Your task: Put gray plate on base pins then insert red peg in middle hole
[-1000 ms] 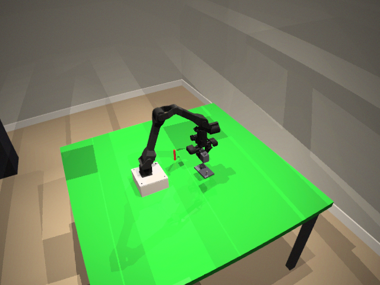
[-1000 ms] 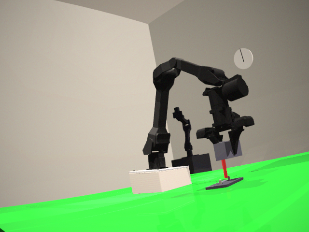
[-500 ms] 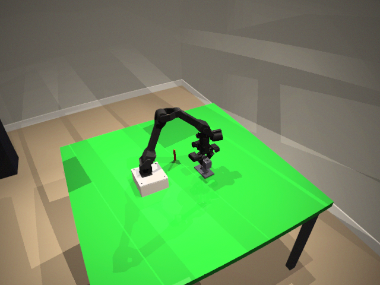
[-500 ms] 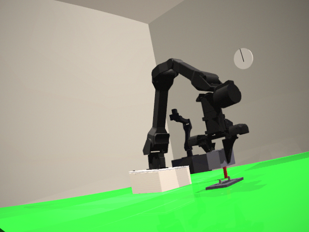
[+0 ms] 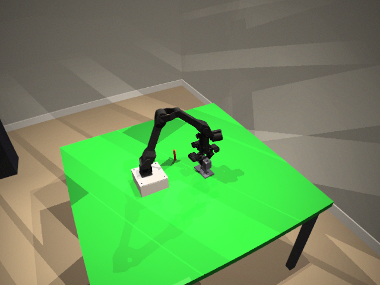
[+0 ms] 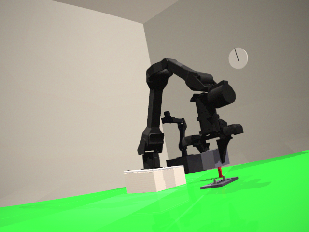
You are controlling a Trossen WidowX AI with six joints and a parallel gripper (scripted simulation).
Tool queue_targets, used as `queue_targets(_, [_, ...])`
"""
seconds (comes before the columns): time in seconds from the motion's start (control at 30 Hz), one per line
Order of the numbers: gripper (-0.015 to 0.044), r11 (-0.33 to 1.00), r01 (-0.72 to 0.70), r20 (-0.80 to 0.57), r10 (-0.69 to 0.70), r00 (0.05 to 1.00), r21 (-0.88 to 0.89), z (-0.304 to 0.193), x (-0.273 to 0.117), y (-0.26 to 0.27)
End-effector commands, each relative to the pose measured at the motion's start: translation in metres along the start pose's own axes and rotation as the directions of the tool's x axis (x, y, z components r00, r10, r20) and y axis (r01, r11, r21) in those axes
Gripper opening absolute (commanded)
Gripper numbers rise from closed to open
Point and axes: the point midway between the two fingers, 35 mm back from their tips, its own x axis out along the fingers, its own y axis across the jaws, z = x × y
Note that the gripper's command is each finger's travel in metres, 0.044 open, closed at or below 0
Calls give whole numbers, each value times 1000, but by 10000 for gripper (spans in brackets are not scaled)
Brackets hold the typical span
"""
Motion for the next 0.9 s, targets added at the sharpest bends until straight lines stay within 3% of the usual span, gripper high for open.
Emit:
queue_targets(0.0, [0, 1000, 1, 5, -1, 1000, -4, 1, 0, 0])
queue_targets(0.87, [0, 1000, 1, 5, -1, 1000, -4, 1, 24, 0])
